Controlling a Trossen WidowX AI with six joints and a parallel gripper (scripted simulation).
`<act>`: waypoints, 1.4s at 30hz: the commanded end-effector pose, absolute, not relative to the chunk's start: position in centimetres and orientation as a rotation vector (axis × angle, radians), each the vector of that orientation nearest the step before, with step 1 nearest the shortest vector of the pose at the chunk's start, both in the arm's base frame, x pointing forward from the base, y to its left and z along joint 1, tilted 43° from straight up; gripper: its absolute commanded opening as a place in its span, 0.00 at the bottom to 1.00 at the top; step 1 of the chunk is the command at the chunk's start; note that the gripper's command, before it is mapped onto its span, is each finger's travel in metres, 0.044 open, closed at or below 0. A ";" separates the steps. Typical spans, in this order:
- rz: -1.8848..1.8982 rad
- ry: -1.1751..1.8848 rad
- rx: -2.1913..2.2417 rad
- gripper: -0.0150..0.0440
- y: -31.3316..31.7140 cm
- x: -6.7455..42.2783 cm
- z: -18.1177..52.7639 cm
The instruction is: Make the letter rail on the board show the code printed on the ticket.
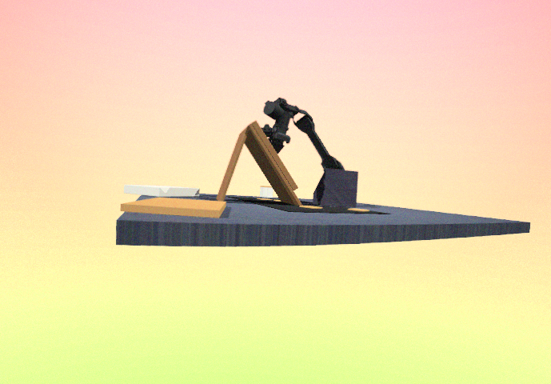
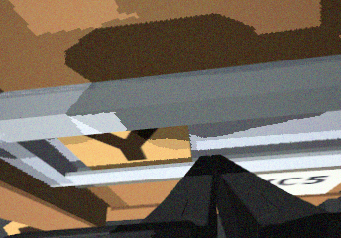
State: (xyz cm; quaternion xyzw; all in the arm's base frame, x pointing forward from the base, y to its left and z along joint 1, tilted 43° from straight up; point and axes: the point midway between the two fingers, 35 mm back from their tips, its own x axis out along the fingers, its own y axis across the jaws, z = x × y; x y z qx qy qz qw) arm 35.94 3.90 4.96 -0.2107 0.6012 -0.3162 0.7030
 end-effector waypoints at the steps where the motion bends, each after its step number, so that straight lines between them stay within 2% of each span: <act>1: -0.701 1.335 -0.474 0.25 3.8 36.2 4.9; 42: -0.701 1.334 -0.474 0.25 3.5 36.9 4.1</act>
